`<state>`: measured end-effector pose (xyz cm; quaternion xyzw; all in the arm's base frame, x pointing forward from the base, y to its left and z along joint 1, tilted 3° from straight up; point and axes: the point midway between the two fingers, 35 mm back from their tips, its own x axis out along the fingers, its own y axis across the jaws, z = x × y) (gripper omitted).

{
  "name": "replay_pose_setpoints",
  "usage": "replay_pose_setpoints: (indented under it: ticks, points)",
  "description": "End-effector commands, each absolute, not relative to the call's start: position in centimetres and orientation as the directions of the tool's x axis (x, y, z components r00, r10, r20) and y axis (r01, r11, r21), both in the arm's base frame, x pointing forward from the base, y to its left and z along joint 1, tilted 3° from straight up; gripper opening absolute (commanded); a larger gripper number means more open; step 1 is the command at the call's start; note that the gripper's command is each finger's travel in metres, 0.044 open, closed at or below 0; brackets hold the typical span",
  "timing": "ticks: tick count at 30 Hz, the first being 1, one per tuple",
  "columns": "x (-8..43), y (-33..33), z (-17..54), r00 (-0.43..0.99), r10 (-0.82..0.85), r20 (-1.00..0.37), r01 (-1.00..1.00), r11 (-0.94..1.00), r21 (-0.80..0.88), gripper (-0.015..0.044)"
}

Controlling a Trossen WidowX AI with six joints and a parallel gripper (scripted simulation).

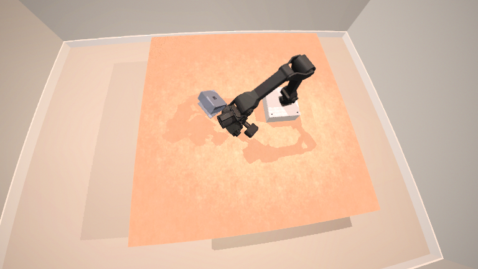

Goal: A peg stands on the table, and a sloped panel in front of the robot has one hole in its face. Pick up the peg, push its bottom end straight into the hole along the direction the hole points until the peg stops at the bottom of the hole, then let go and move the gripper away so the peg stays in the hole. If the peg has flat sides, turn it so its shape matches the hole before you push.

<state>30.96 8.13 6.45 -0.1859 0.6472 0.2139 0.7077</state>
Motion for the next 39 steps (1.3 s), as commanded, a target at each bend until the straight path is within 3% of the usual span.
replay_pose_setpoints:
  ticks: [1, 39]
  points:
    - [30.6, 8.8, 6.2, 0.042, 0.067, -0.997, -0.540, 0.841, 0.034, 0.0440]
    - [30.8, 9.1, 0.4, 0.042, 0.067, -0.997, -0.540, 0.841, 0.034, 0.0440]
